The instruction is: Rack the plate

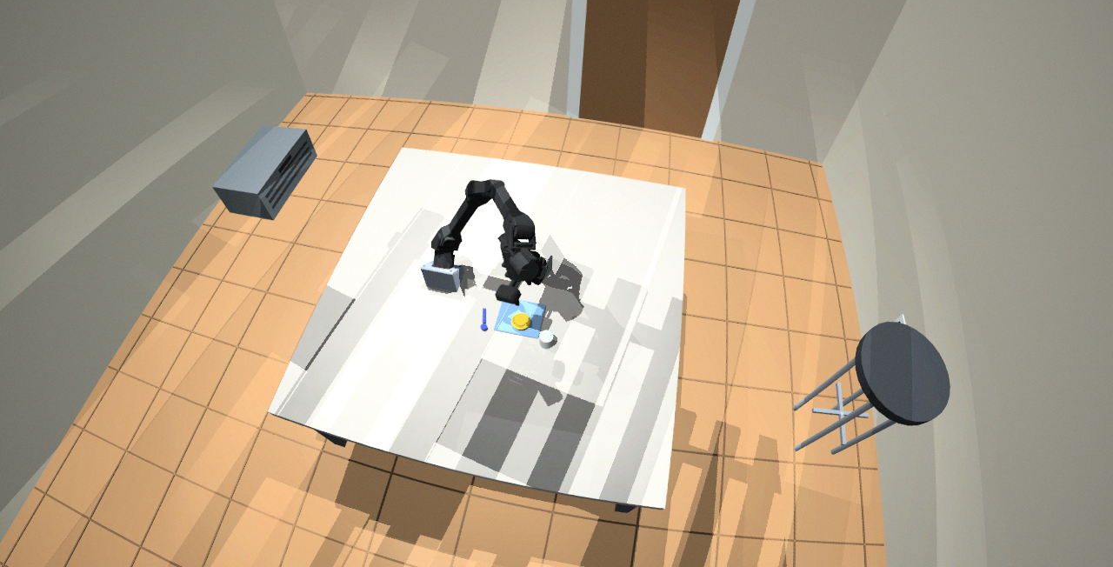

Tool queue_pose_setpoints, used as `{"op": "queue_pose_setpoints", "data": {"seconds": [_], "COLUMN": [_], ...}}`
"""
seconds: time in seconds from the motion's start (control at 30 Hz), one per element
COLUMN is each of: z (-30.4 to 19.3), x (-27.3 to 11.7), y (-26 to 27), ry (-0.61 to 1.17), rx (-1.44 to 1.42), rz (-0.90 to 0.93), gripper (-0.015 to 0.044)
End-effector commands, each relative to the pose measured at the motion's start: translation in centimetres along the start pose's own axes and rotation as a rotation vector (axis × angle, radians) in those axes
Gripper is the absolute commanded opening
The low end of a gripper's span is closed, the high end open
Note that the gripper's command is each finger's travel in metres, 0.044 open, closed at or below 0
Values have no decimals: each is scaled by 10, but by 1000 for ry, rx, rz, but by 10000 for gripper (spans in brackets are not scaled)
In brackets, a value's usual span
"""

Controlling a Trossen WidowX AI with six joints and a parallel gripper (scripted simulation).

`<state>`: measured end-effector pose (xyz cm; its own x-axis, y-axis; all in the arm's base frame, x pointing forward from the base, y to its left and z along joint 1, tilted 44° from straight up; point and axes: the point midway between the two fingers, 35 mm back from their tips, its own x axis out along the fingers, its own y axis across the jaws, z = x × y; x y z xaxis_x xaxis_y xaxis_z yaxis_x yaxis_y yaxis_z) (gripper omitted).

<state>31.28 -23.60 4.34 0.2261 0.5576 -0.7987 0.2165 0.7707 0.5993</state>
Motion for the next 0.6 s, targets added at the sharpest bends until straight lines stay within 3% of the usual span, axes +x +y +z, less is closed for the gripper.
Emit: {"op": "queue_pose_setpoints", "data": {"seconds": [0.0, 0.33, 0.57], "z": [-9, -18, -36], "x": [18, 33, 112], "y": [12, 24, 24], "ry": [108, 193, 192], "rx": [-79, -146, -147], "rz": [55, 109, 110], "gripper": [400, 400, 400]}}
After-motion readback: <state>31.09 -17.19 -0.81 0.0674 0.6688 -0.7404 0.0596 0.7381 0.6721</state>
